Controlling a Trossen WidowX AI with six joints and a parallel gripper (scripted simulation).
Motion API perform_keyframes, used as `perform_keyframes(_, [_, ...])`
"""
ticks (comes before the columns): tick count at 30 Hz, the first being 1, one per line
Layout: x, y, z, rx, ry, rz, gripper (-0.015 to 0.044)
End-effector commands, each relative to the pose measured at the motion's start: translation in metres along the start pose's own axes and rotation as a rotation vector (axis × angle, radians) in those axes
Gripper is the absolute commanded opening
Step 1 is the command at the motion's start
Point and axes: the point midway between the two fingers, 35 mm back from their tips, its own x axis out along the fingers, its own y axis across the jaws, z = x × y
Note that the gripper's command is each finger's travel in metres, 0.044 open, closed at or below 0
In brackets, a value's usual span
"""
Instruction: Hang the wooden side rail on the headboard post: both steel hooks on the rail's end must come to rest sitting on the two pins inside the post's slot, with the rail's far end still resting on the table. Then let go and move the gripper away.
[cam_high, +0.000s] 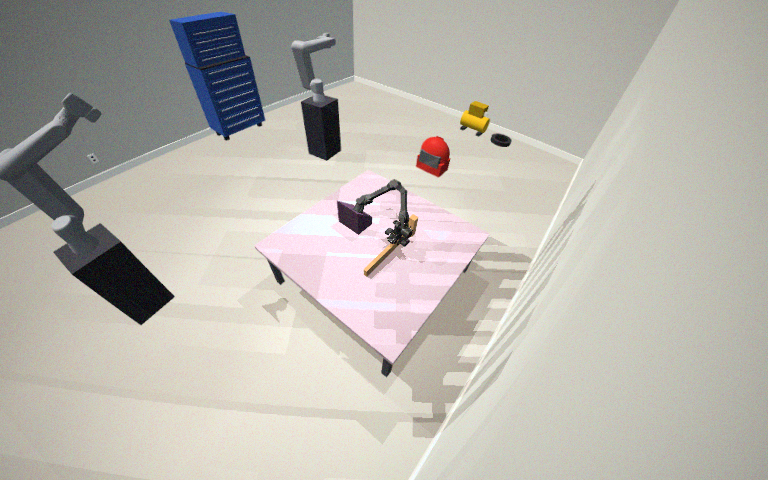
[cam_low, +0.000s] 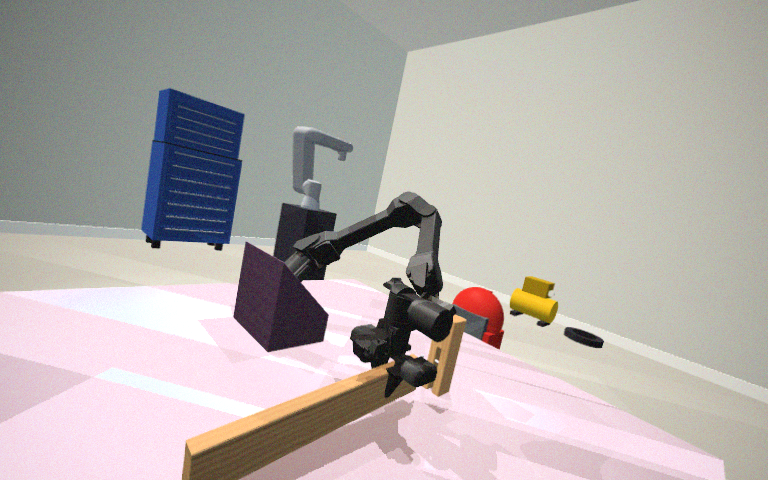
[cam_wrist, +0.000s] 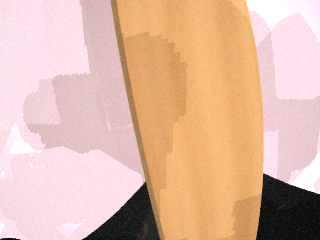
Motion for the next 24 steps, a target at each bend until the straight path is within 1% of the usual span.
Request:
perform_keyframes(1, [-0.0062, 0.0039, 0.0011, 0.001, -0.002, 0.017, 0.0])
perform_keyframes(24, [-0.0037, 0.0065, -0.0015, 0.001, -0.002, 0.017, 0.0])
